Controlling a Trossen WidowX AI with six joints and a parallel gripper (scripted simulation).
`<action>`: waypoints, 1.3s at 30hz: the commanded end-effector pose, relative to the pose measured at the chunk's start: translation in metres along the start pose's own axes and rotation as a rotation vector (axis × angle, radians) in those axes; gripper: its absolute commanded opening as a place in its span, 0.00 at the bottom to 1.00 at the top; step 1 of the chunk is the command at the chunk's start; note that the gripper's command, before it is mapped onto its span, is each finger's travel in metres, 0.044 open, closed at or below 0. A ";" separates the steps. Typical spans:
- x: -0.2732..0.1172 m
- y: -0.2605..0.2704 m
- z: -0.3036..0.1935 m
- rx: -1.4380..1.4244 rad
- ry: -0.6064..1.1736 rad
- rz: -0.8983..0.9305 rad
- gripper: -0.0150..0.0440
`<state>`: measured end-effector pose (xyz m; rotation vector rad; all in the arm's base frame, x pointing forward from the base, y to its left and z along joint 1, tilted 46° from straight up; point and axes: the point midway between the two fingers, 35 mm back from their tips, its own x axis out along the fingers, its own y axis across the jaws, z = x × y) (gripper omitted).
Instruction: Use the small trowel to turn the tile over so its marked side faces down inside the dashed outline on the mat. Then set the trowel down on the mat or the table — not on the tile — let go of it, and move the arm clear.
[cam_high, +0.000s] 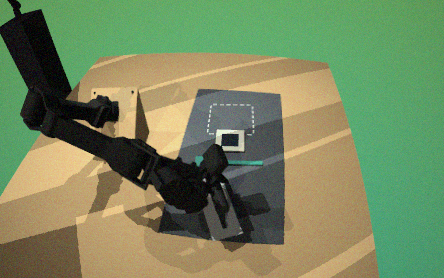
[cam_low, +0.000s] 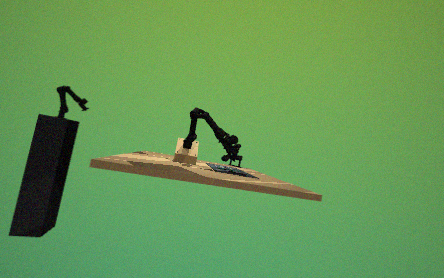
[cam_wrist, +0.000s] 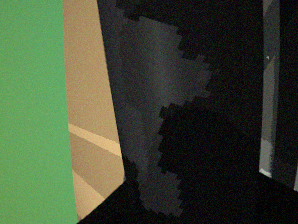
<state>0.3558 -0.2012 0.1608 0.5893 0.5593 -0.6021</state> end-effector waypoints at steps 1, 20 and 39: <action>0.013 0.009 -0.011 0.004 -0.019 -0.001 0.25; 0.056 0.036 -0.066 0.085 -0.198 -0.020 0.25; 0.062 0.044 -0.103 0.163 -0.310 -0.002 0.25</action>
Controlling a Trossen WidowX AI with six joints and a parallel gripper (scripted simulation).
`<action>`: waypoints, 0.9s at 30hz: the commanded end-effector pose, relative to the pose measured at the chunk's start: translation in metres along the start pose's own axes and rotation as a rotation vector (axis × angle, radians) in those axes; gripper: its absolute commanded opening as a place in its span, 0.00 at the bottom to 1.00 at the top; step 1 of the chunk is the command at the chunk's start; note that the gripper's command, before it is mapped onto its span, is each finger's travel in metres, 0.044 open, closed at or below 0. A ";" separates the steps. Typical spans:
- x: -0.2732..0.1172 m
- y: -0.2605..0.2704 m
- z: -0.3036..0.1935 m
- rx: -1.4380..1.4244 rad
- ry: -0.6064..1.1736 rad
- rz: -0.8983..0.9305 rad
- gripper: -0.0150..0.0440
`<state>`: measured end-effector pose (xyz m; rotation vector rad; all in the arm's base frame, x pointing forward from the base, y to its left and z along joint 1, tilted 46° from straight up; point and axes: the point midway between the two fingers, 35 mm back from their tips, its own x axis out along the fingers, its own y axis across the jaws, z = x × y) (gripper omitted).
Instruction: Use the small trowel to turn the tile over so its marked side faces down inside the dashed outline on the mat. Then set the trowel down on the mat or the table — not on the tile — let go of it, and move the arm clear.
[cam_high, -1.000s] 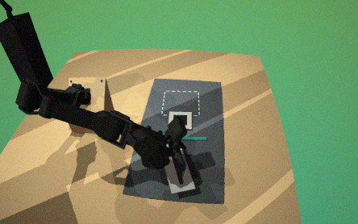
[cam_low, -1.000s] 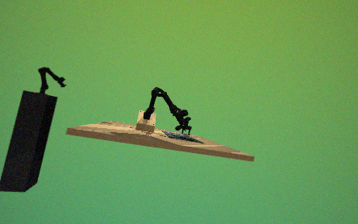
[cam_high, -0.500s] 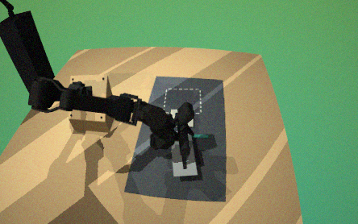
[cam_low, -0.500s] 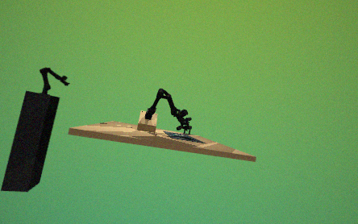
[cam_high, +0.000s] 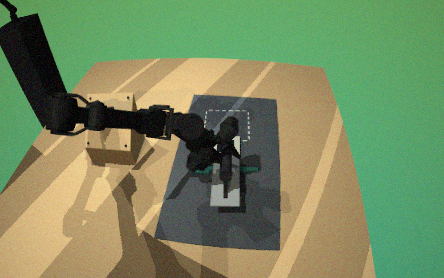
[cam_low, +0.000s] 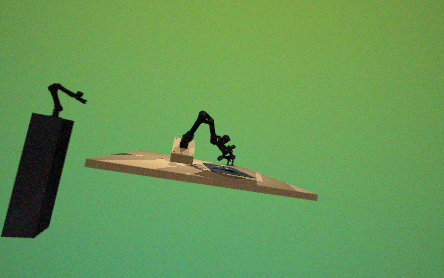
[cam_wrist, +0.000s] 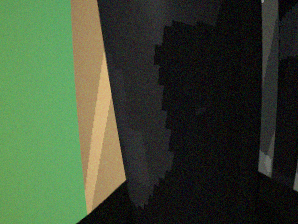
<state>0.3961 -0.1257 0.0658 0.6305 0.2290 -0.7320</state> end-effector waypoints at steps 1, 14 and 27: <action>0.001 -0.002 -0.001 0.006 -0.005 0.005 0.25; 0.010 -0.022 0.001 0.005 -0.005 0.004 0.25; 0.016 -0.036 0.000 0.004 -0.006 0.004 0.25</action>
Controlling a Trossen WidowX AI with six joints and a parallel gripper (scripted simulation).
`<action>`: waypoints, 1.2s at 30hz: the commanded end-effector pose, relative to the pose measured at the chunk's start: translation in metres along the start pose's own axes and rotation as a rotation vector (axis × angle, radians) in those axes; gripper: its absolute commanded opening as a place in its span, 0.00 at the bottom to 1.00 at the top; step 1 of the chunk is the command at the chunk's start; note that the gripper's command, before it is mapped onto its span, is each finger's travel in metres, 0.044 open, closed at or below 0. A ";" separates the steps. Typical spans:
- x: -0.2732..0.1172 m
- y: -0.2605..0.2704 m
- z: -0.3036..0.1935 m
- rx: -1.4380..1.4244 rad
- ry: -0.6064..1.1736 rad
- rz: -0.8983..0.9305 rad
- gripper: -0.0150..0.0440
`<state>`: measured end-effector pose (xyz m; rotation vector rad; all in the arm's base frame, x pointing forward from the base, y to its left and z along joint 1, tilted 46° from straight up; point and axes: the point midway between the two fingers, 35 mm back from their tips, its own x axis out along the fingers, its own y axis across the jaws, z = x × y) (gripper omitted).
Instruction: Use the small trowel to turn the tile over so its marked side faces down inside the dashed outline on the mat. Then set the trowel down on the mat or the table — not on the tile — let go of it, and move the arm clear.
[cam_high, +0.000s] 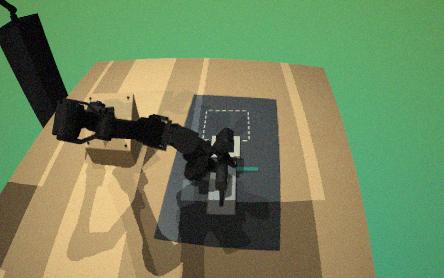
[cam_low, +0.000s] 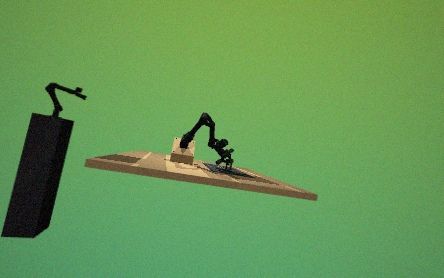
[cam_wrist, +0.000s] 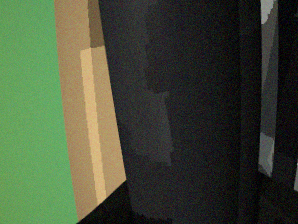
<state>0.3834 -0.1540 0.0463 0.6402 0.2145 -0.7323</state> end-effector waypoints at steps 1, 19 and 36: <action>0.001 -0.002 -0.003 -0.010 0.003 0.000 0.25; 0.000 0.000 -0.032 -0.009 0.005 -0.001 0.25; -0.004 0.003 -0.046 0.021 0.030 0.000 0.25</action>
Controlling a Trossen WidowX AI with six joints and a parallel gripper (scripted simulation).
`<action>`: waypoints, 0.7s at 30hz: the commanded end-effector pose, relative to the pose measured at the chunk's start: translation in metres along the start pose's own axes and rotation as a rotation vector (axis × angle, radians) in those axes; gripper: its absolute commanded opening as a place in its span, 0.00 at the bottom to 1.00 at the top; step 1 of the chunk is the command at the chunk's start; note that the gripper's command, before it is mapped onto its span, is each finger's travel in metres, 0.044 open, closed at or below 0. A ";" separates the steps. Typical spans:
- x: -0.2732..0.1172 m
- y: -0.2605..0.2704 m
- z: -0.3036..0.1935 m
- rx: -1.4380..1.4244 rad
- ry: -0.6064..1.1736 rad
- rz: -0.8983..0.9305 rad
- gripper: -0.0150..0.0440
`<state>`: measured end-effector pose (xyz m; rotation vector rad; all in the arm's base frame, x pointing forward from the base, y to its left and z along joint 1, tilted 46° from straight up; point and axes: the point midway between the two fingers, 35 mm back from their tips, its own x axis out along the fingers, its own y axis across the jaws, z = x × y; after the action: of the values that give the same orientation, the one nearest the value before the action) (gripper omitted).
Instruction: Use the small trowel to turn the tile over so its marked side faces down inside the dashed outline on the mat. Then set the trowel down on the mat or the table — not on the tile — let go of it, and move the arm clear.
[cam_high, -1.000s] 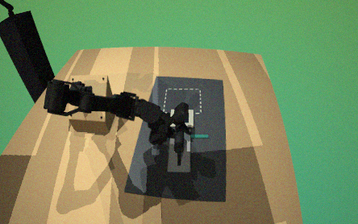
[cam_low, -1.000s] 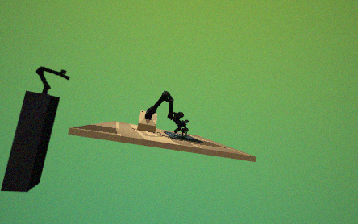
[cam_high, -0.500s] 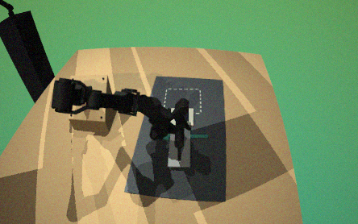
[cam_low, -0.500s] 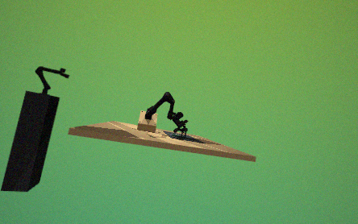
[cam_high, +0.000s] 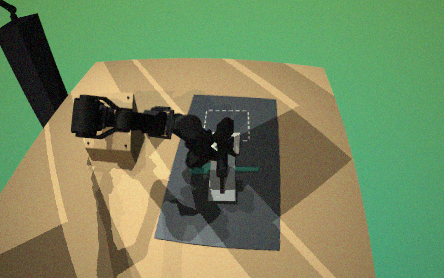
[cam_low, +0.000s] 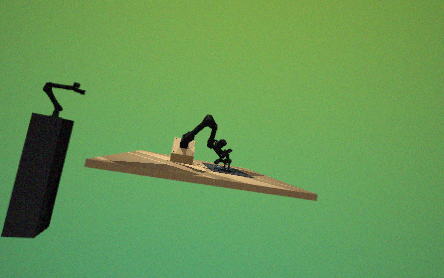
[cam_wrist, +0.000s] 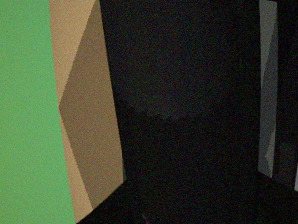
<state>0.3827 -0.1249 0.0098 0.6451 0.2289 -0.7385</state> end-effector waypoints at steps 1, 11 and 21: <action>-0.002 0.005 0.002 0.031 0.026 0.010 0.25; -0.016 0.020 -0.001 0.071 0.060 0.010 0.25; -0.027 0.034 -0.015 0.072 0.061 0.010 0.25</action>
<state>0.3844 -0.0922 0.0224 0.7315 0.2603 -0.7355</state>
